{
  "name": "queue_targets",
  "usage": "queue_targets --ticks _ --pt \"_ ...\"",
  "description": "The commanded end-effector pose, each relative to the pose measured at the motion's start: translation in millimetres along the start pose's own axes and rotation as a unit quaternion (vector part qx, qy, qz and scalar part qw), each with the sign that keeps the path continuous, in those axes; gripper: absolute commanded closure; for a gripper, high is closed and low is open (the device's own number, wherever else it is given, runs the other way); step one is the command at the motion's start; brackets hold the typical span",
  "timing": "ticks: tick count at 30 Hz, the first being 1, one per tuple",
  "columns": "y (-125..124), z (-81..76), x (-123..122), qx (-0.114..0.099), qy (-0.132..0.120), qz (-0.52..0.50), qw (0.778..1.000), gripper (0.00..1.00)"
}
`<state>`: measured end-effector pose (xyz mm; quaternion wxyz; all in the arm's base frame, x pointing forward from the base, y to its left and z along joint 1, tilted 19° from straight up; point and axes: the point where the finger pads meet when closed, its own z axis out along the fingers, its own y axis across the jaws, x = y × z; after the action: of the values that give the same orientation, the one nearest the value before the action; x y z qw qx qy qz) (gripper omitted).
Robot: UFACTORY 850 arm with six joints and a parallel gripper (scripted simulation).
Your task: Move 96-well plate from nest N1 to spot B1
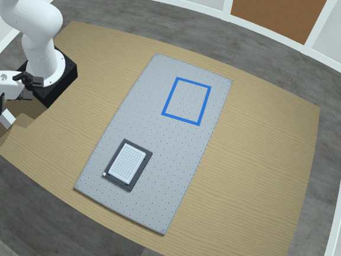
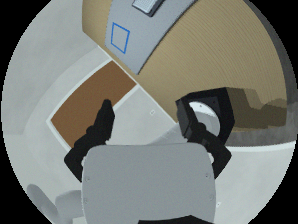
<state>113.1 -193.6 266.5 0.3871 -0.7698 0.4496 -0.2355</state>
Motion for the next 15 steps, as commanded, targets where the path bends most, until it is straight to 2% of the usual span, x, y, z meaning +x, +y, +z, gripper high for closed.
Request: queue_targets --ticks 1,4,6,9,11,14,15 --pt "9.3 9.5 16.0 -0.041 -0.016 0.037 0.998 0.0" --pt "12.2 12.8 21.2 -0.043 -0.017 0.039 0.998 0.0" --pt "15.9 18.0 28.9 -0.068 -0.023 0.061 0.996 0.0" --pt "18.2 21.3 33.9 -0.07 -0.023 0.062 0.995 0.0" --pt "21.3 26.8 41.7 -0.096 -0.026 0.083 0.992 0.0" --pt "22.8 29.5 45.6 -0.097 -0.026 0.084 0.991 0.0" --pt "24.0 32.3 49.6 -0.109 -0.026 0.094 0.989 0.0"
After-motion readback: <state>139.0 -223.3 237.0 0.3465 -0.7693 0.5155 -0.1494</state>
